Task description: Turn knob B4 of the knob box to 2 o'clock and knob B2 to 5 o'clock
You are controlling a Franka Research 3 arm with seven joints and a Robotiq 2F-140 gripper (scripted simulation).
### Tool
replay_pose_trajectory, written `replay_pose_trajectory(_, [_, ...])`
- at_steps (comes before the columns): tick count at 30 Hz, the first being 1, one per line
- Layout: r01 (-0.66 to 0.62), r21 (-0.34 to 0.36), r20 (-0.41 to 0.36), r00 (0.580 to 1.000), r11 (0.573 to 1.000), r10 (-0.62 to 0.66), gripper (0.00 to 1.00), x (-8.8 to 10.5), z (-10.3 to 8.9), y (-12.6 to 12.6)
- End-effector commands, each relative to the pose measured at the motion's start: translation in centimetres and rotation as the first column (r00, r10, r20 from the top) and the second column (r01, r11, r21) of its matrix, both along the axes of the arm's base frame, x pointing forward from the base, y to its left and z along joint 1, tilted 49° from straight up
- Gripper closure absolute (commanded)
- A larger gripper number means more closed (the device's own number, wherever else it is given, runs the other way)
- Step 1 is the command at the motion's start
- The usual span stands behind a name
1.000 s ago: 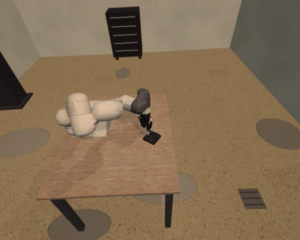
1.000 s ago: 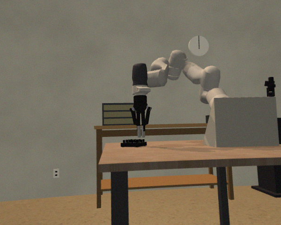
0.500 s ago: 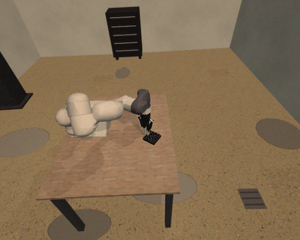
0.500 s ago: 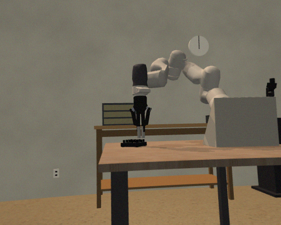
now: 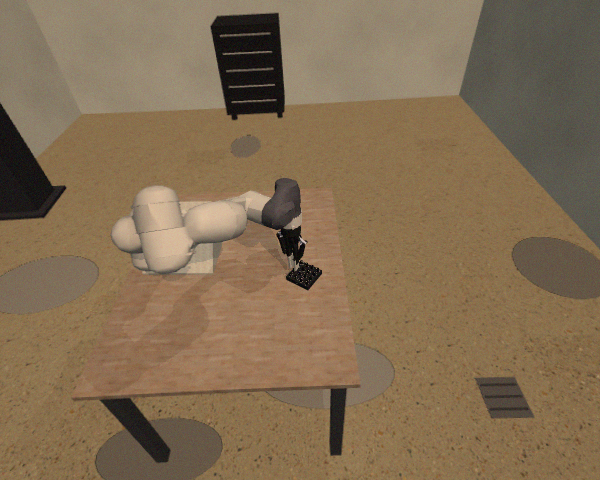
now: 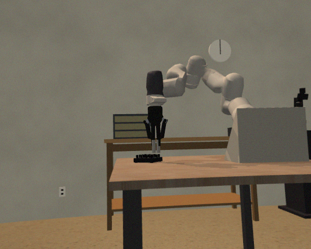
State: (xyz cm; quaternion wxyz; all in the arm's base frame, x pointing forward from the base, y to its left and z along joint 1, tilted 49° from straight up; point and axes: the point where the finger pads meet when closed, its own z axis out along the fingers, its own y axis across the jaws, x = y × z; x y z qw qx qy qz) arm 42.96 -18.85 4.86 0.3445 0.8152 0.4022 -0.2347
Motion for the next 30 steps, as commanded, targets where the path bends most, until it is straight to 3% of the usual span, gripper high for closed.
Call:
replay_pose_trajectory(1, [0.002, 0.000, 0.002, 1.000, 1.000, -0.002, 0.88, -0.05, -0.09, -0.15])
replay_pose_trajectory(30, [0.002, 0.000, 0.002, 1.000, 1.000, -0.002, 0.88, -0.09, -0.34, -0.43])
